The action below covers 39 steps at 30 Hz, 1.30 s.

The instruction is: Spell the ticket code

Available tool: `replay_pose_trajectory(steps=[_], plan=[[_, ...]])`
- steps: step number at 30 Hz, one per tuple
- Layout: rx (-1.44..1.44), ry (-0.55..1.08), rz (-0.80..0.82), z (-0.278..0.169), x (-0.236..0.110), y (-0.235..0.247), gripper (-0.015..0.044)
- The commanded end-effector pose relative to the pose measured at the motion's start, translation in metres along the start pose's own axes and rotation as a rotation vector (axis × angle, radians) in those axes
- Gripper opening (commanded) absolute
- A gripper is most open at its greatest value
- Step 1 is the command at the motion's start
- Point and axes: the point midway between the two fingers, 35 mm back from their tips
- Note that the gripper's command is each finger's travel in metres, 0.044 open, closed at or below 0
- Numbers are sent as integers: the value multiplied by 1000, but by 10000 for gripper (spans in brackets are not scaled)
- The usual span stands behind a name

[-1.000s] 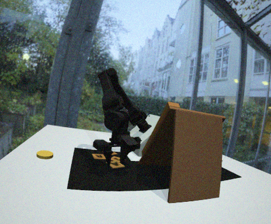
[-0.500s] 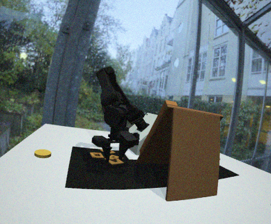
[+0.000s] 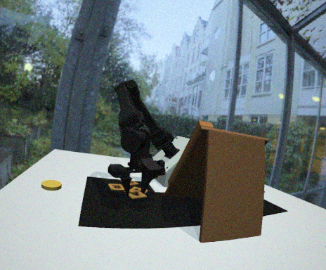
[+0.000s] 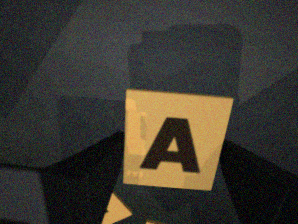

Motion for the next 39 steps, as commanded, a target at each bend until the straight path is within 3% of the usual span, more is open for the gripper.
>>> replay_pose_trajectory(steps=[1, 22, 39], plan=[[26, -17, 2, 0, 2, -10, 0], [-85, -312, -88, 64, -51, -36, 0], [-200, -597, -197, 118, -121, -50, 0]])
Point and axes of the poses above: the point midway between the two fingers, 35 mm back from their tips, its own x axis out along the fingers, its own y axis across the jaws, z = x × y, and after that the axes turned 1 degree about -x, right-handed
